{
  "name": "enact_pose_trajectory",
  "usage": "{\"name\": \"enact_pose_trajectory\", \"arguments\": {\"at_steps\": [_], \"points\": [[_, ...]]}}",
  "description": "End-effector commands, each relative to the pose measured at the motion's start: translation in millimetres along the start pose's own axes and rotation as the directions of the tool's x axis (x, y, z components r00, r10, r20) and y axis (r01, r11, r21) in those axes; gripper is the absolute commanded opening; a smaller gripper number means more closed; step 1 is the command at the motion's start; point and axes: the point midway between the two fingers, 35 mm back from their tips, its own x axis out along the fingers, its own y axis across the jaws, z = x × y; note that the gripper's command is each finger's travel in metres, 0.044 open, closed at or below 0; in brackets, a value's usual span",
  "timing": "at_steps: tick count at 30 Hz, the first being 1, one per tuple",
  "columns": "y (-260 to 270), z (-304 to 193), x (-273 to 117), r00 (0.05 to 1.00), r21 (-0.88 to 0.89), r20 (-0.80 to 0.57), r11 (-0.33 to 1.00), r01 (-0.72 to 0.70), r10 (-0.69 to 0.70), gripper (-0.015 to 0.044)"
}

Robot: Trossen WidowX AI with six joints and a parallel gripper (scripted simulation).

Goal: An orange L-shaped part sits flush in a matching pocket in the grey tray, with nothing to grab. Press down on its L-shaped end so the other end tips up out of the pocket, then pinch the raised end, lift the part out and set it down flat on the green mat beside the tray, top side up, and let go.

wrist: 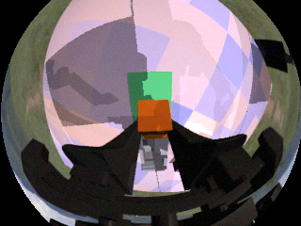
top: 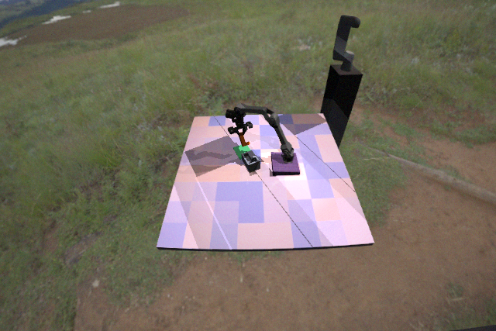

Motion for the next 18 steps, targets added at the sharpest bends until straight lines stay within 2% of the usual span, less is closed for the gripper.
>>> {"name": "enact_pose_trajectory", "arguments": {"at_steps": [1, 18], "points": [[-0.5, 5.1, -0.2, 1.000, -0.004, 0.002, 1.000, 0.003, -0.003, 0.0000], [-0.3, 5.4, 23.4, 1.000, -0.004, 0.002, 1.000, 0.003, -0.003, 0.0000]]}}
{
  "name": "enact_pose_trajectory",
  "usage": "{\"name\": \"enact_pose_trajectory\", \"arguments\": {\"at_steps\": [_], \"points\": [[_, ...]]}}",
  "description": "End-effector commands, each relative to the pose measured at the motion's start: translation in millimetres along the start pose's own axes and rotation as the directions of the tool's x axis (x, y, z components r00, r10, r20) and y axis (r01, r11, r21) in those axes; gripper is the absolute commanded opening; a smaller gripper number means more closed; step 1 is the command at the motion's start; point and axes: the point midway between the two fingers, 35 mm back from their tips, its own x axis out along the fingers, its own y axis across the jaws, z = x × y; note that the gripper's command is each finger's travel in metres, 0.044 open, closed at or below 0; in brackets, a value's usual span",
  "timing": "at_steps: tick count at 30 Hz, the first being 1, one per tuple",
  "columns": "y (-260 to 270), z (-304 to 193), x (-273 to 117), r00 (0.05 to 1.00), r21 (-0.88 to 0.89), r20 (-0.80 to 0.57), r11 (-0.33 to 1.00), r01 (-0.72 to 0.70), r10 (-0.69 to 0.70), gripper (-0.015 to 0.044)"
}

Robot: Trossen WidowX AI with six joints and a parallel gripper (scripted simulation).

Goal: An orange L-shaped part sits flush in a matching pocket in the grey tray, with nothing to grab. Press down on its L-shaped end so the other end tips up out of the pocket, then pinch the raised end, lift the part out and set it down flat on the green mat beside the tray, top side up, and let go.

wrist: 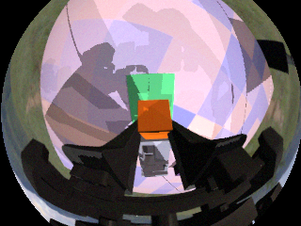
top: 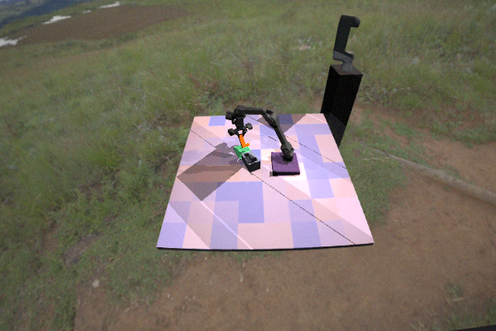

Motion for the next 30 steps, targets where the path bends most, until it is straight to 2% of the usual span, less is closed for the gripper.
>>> {"name": "enact_pose_trajectory", "arguments": {"at_steps": [1, 30], "points": [[-1.0, 0.2, 6.3, 1.000, -0.003, 0.002, 1.000, 0.004, -0.004, 0.0000], [-1.2, 0.2, 51.8, 1.000, -0.003, 0.002, 1.000, 0.004, -0.004, 0.0000]]}}
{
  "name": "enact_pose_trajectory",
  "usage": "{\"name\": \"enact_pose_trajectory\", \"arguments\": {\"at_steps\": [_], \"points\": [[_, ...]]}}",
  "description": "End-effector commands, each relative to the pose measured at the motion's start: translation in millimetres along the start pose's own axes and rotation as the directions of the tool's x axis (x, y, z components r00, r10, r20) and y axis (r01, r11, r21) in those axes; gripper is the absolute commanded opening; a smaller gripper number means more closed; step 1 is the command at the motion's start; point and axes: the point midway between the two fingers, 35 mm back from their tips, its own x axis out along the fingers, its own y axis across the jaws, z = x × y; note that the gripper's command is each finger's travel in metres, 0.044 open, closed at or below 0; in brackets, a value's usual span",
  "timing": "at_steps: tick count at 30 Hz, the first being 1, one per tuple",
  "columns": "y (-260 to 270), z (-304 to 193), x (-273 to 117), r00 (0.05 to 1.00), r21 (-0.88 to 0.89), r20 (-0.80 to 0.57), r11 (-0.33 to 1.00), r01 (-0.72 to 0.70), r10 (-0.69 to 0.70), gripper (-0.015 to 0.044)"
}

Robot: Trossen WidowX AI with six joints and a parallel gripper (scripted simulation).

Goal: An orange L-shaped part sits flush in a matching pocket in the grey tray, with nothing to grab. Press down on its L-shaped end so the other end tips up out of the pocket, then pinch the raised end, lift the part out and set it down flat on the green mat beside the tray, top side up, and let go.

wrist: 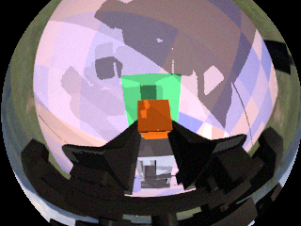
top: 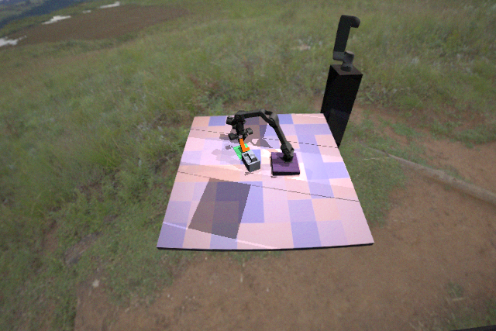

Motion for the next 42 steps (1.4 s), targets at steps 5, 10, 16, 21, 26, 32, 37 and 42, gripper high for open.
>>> {"name": "enact_pose_trajectory", "arguments": {"at_steps": [5, 10, 16, 21, 26, 32, 37, 42], "points": [[-1.4, -0.2, 13.2, 1.000, -0.003, 0.000, 1.000, 0.006, -0.006, 0.0000], [-1.5, -0.4, 16.9, 1.000, -0.003, 0.000, 1.000, 0.006, -0.006, 0.0000], [-1.5, -0.4, 17.0, 1.000, -0.003, 0.000, 1.000, 0.006, -0.006, 0.0000], [-1.5, -0.4, 17.1, 1.000, -0.003, 0.000, 1.000, 0.006, -0.006, 0.0000], [-1.5, -0.4, 17.1, 1.000, -0.003, 0.000, 1.000, 0.006, -0.006, 0.0000], [-1.1, -1.1, 16.5, 1.000, 0.000, -0.004, 1.000, 0.003, -0.003, 0.0105], [-1.1, -1.1, 16.5, 1.000, 0.000, -0.004, 1.000, 0.003, -0.003, 0.0236], [1.1, 1.5, -10.3, 1.000, -0.001, -0.003, 1.000, 0.004, -0.004, 0.0367]]}}
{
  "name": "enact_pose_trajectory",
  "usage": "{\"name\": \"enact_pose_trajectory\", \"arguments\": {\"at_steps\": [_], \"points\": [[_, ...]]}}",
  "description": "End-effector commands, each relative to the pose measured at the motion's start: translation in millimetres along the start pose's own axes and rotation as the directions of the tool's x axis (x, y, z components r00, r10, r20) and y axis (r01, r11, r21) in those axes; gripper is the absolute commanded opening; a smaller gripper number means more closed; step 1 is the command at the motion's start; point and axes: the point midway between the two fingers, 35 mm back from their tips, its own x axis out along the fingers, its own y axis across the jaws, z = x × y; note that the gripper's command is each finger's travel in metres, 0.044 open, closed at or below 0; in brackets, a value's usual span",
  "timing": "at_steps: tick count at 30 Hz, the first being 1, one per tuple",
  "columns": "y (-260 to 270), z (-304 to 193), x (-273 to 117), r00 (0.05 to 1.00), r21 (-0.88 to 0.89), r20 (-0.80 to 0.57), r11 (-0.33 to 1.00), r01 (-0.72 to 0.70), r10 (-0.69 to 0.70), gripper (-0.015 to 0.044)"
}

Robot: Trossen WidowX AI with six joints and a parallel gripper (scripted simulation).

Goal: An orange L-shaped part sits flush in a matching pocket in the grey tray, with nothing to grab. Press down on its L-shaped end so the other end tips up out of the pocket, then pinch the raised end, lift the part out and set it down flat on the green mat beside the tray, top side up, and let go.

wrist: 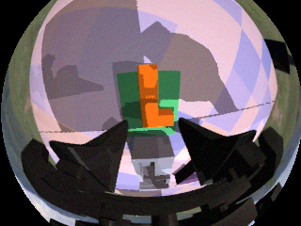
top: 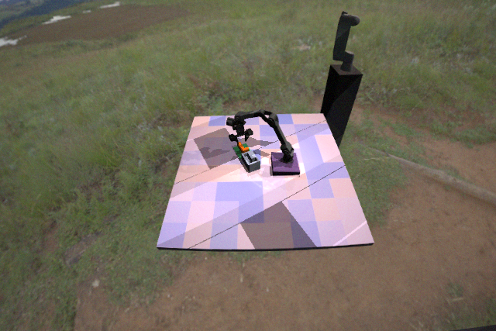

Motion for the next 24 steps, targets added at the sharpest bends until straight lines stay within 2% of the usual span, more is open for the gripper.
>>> {"name": "enact_pose_trajectory", "arguments": {"at_steps": [1, 6, 24], "points": [[3.7, 4.1, -27.4, 1.000, -0.001, 0.016, 1.000, -0.012, 0.012, 0.0394], [0.7, 1.2, -77.0, 1.000, -0.002, 0.018, 1.000, -0.010, 0.010, 0.0400], [1.7, 2.4, -74.6, 1.000, -0.004, 0.021, 1.000, -0.018, 0.018, 0.0400]]}}
